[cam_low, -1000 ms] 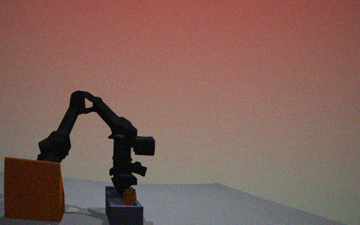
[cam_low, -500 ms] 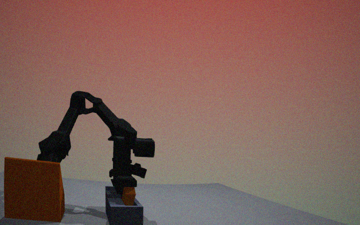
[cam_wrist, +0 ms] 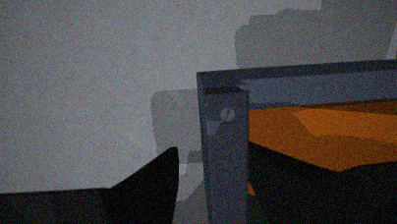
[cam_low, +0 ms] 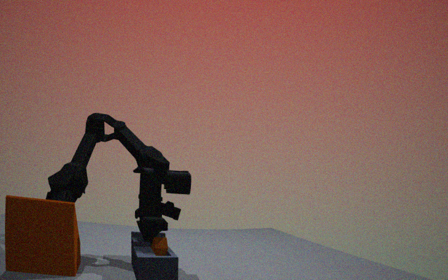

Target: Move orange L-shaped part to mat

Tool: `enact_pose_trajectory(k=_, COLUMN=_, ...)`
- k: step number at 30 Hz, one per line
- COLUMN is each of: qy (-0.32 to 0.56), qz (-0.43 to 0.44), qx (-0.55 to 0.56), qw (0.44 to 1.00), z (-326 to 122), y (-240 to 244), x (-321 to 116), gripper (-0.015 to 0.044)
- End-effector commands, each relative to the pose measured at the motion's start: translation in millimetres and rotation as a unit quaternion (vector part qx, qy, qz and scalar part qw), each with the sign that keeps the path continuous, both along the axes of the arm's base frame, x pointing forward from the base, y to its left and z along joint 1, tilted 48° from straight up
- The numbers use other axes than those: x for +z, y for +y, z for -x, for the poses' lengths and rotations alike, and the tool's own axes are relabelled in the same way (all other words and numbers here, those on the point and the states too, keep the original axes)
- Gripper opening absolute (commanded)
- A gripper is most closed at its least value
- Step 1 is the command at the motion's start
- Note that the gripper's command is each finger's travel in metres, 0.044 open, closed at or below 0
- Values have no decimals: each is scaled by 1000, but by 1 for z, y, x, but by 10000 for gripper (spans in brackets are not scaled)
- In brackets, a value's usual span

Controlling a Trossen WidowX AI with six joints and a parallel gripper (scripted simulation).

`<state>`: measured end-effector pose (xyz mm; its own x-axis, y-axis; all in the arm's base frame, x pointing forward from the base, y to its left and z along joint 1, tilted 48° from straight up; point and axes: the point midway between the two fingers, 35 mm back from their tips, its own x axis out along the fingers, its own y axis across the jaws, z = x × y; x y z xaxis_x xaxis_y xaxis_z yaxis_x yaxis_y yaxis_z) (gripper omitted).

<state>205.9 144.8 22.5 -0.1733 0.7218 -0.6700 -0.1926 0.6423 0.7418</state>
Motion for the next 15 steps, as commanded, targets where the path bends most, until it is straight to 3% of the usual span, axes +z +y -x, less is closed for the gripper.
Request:
enact_pose_trajectory(k=1, qy=-4, qz=1, qx=1, qw=1000, z=-1, y=-1, x=8, gripper=180)
enact_pose_trajectory(k=15, qy=-3, qz=3, qx=1, qw=1000, z=-20, y=-79, x=65, gripper=180)
